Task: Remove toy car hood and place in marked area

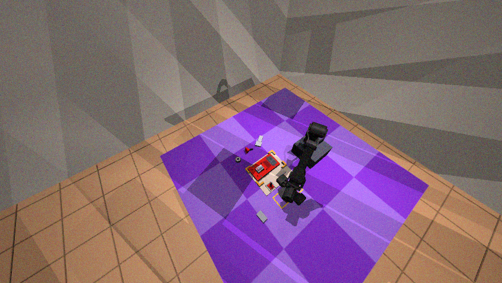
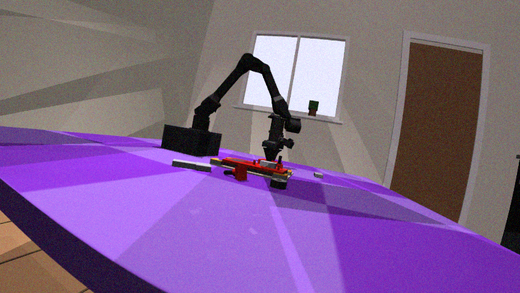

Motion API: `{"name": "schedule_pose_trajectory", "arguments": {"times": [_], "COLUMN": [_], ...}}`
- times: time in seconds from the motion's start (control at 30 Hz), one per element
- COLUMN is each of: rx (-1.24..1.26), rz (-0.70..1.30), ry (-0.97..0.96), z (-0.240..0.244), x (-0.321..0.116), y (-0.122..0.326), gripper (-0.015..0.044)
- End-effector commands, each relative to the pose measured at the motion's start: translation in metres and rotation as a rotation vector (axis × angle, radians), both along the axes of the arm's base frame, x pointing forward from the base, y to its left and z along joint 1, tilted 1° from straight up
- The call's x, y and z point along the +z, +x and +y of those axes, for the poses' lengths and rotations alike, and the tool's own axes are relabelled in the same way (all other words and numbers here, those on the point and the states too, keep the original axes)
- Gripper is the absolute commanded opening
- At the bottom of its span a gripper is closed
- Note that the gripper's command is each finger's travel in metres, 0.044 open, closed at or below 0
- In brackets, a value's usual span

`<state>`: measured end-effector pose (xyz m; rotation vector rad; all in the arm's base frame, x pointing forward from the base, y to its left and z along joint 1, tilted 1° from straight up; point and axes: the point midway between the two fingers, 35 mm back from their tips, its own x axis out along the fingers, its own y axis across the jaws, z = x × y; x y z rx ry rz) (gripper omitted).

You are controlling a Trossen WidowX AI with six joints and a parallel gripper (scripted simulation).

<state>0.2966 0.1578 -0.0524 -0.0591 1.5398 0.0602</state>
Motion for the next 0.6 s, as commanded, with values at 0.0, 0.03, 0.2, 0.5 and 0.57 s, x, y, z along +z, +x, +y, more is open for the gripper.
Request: {"name": "schedule_pose_trajectory", "arguments": {"times": [0.0, 0.03, 0.2, 0.5, 0.57], "rx": [0.0, 0.0, 0.0, 0.0, 0.0], "rz": [-0.001, -0.001, -0.001, 0.0, 0.001], "ry": [0.0, 0.0, 0.0, 0.0, -0.001], "z": [0.0, 0.0, 0.0, 0.0, 0.001], "x": [0.0, 0.0, 0.0, 0.003, 0.016], "y": [0.0, 0.0, 0.0, 0.0, 0.001], "gripper": [0.0052, 0.0079, 0.021, 0.044, 0.044]}}
